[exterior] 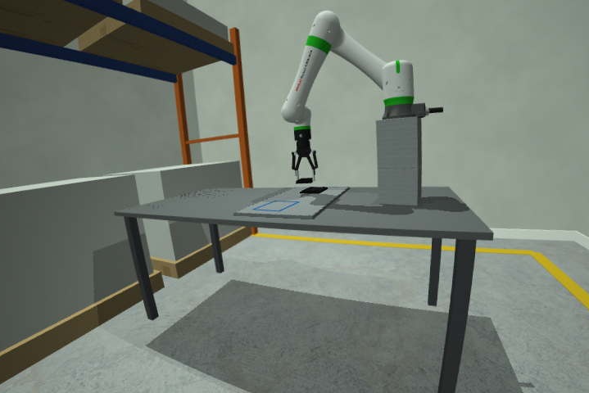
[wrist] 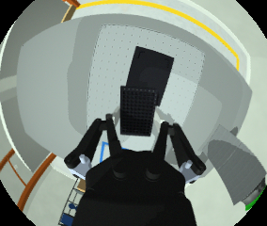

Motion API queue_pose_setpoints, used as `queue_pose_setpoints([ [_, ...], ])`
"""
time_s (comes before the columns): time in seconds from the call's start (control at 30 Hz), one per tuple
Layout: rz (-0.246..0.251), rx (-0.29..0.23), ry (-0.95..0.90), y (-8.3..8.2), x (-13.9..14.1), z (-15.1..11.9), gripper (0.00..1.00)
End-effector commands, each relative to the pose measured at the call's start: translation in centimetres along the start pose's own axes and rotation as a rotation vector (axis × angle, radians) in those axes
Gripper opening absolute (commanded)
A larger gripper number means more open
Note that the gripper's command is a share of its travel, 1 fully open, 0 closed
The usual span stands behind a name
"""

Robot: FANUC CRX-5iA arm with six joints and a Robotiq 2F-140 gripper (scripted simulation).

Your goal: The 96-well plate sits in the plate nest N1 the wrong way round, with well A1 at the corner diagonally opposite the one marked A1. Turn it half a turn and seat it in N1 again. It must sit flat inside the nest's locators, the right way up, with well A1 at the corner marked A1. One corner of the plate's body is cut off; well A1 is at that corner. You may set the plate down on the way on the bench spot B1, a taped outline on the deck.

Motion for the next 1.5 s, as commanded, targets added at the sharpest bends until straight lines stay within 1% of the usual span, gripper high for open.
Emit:
queue_pose_setpoints([
  [0.0,0.000,0.001,0.000,0.0,-0.2,-1.3,0.00],
  [0.27,0.000,0.001,0.000,0.1,-0.6,-3.9,0.00],
  [0.33,0.000,0.001,0.000,0.1,-0.6,-3.9,0.00],
  [0.83,0.000,0.001,0.000,0.3,-1.2,-8.9,0.00],
  [0.9,0.000,0.001,0.000,0.3,-1.2,-8.9,0.00],
  [1.4,0.000,0.001,0.000,0.4,-1.9,-13.8,0.00],
  [1.47,0.000,0.001,0.000,0.4,-1.9,-13.8,0.00],
])
Point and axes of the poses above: the point where the finger pads meet when closed, its own y axis out along the fingers, its own x axis across the jaws, z = x × y, the point moved 10 cm from there along -y, back along the fingers, and after that the axes turned 9 degrees about y, right-handed, at the moved point
